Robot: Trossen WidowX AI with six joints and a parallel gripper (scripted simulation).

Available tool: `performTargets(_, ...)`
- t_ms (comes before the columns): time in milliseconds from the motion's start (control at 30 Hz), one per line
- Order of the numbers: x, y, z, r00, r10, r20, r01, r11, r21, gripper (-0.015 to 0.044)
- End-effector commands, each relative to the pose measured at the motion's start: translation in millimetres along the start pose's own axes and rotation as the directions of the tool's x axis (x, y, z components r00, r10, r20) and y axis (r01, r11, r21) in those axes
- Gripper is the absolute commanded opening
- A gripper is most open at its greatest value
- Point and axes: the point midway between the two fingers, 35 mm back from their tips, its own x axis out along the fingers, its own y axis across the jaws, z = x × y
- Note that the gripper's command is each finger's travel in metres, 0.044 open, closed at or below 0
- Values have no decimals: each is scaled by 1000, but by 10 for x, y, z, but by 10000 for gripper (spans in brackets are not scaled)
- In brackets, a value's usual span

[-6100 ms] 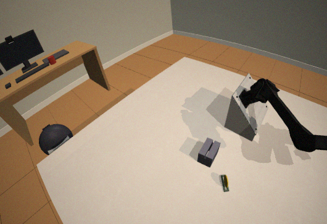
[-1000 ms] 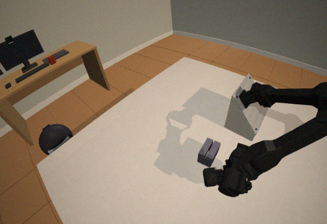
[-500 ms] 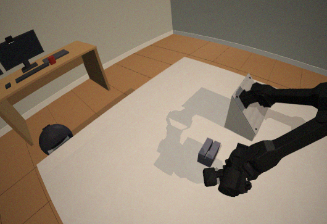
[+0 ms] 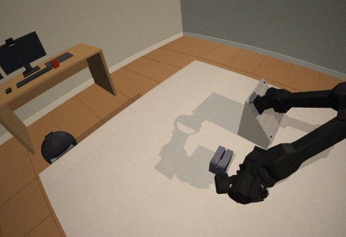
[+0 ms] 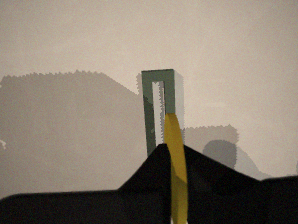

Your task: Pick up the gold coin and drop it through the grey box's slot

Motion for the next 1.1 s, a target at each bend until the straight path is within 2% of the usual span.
performTargets(0, -121, -14, 31, 1000, -8, 7, 8, 1000, -9, 0)
performTargets(800, -669, 27, 7, 1000, -6, 9, 6, 1000, -3, 0)
performTargets(1067, -670, 30, -19, 1000, -6, 9, 4, 971, 239, 0)
